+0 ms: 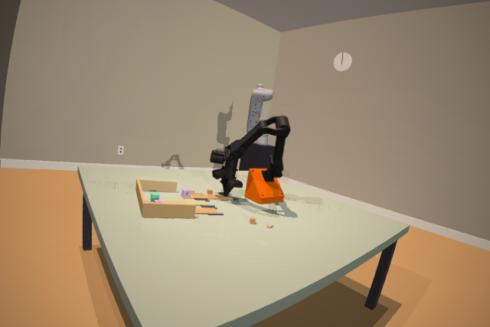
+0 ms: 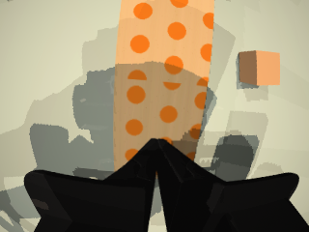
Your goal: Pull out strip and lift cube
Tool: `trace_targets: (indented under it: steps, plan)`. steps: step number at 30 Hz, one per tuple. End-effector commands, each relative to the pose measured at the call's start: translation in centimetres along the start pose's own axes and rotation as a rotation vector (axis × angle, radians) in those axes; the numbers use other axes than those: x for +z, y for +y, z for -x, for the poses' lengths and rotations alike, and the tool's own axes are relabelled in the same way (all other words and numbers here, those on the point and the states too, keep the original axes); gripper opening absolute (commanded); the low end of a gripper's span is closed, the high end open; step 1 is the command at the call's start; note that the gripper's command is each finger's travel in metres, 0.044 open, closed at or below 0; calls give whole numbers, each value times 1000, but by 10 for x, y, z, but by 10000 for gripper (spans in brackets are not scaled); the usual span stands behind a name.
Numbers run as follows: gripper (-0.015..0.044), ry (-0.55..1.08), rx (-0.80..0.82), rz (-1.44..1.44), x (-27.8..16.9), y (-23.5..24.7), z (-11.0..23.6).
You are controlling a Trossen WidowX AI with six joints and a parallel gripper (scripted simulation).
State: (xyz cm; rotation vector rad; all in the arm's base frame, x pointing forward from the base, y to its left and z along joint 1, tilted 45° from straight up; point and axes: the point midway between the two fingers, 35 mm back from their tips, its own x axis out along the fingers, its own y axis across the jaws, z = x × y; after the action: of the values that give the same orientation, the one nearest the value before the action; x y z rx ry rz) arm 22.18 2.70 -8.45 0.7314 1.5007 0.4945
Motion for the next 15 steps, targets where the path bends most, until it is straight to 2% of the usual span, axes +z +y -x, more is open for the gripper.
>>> trace_targets:
  steps: [1, 15]
  plan:
    - [0, 35, 1, -8, -17, 1, -5]
    - [0, 35, 1, -8, -24, 1, -5]
